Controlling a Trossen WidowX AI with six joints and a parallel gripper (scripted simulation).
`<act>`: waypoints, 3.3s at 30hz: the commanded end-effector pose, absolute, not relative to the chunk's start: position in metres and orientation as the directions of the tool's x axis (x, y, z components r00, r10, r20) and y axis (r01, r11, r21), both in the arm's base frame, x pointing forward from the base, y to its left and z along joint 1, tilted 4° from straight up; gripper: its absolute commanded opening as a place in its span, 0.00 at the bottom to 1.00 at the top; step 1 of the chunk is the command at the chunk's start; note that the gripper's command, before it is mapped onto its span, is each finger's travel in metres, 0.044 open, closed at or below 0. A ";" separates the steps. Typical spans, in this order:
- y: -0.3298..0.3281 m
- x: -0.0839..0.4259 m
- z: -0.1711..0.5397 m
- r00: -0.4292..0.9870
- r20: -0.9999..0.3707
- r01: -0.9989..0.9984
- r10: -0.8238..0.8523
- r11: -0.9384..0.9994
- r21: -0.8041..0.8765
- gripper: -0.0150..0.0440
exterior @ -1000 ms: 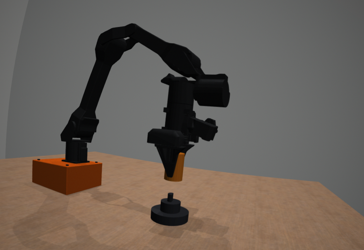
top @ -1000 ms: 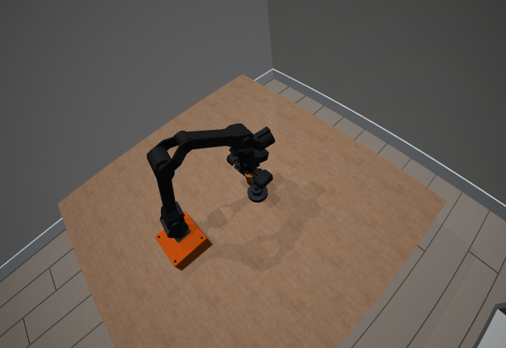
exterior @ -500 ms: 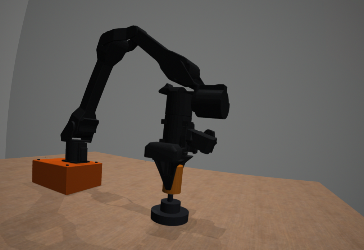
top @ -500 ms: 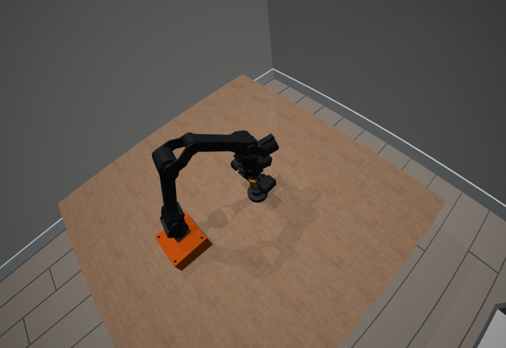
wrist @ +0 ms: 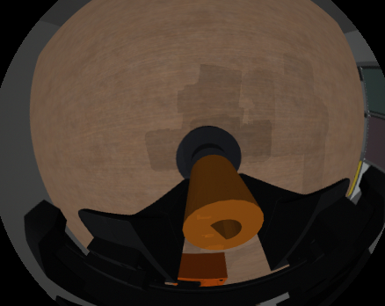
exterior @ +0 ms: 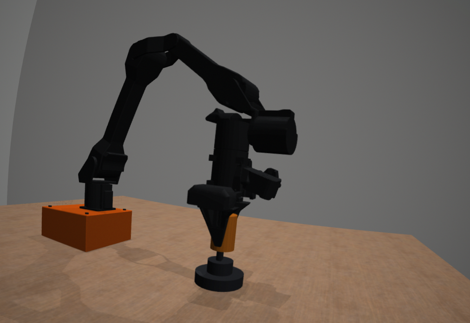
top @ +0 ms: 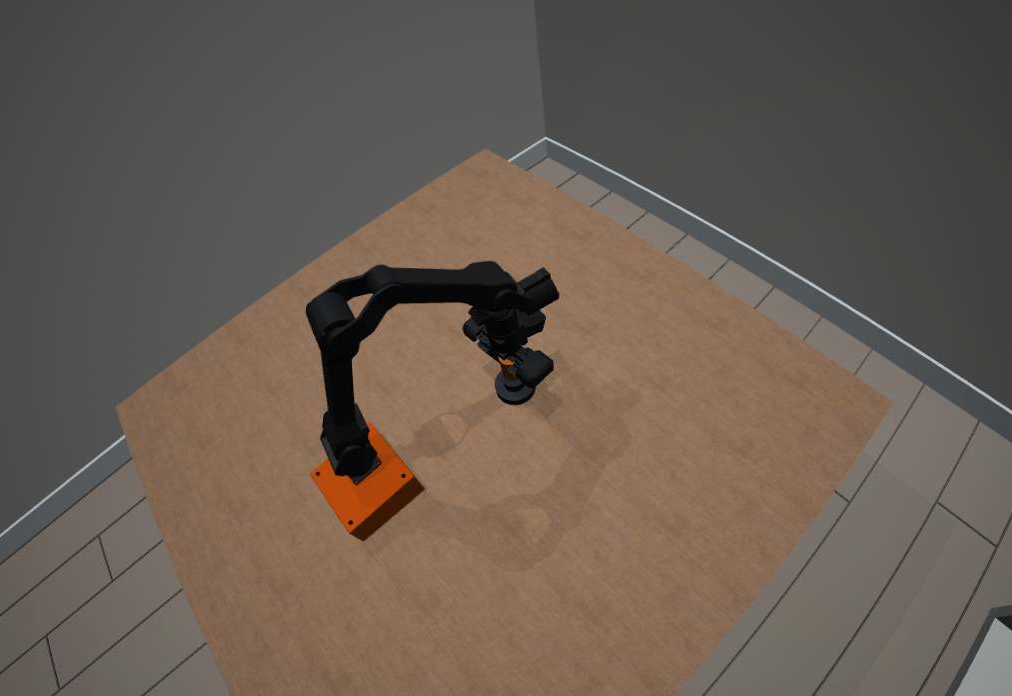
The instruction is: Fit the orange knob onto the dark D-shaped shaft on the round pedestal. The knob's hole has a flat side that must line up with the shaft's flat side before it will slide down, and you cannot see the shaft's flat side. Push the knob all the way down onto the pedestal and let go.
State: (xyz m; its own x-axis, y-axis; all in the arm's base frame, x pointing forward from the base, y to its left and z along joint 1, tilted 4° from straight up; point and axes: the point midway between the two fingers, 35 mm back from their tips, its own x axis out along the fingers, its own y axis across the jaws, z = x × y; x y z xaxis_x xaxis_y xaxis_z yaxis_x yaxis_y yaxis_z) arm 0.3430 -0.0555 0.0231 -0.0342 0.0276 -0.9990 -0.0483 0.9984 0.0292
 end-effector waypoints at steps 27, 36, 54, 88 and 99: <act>-0.055 0.340 0.026 -0.031 -0.999 -0.217 0.024 0.976 0.030 0.25; -0.056 0.343 0.026 -0.030 -0.999 -0.257 0.024 0.966 0.031 0.25; -0.055 0.342 0.020 -0.030 -0.999 -0.257 0.024 0.966 0.031 0.25; -0.056 0.344 0.023 -0.030 -0.999 -0.452 0.024 0.891 0.035 0.25; -0.055 0.342 0.020 -0.031 -0.999 -0.452 0.024 0.891 0.035 0.25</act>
